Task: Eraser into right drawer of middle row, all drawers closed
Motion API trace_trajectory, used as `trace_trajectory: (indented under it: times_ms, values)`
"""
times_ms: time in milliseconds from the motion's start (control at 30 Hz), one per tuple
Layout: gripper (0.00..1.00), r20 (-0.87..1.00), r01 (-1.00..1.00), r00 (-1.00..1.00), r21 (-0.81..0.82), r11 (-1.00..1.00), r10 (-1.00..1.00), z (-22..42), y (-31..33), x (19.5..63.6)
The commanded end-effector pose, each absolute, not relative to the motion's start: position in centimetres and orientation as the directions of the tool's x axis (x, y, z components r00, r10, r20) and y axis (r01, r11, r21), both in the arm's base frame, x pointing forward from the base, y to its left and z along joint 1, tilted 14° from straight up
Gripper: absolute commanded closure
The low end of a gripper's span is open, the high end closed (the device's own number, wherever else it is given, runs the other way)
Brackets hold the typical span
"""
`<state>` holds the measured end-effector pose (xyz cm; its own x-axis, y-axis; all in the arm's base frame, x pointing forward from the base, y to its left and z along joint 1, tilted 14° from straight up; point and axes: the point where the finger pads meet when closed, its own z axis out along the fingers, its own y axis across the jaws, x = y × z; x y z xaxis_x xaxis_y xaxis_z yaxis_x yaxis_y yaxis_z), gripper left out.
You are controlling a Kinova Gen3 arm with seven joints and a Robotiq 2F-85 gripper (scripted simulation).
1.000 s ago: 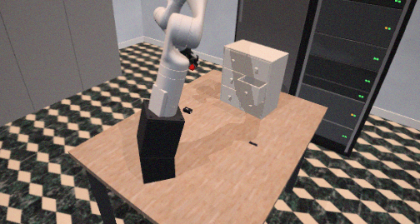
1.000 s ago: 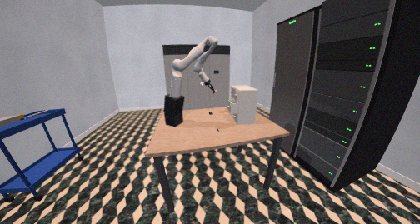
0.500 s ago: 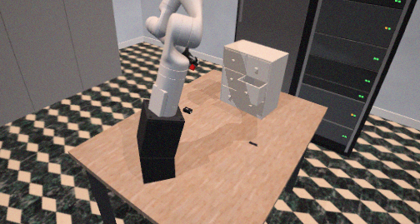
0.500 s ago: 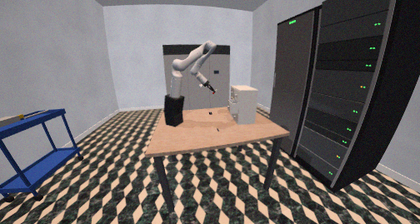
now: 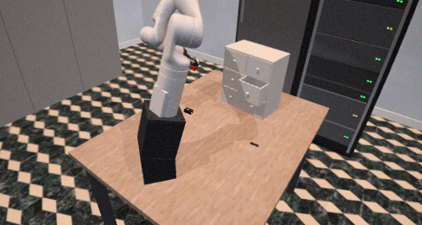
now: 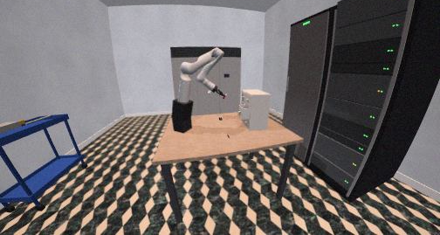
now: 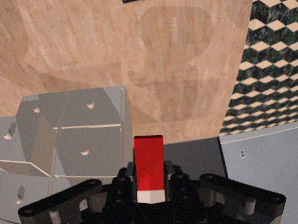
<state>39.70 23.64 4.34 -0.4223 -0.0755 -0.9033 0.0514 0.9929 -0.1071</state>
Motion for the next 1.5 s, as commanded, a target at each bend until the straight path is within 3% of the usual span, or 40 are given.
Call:
trace_trajectory:
  times_ms: [0, 1467]
  values:
    - [0.81, -0.906, 0.035, -0.411, -0.126, 0.991, -0.101, 3.42, 23.79, 39.04]
    - [0.81, -0.981, 0.035, -0.15, -0.126, 0.991, -0.12, 3.17, 23.76, 38.81]
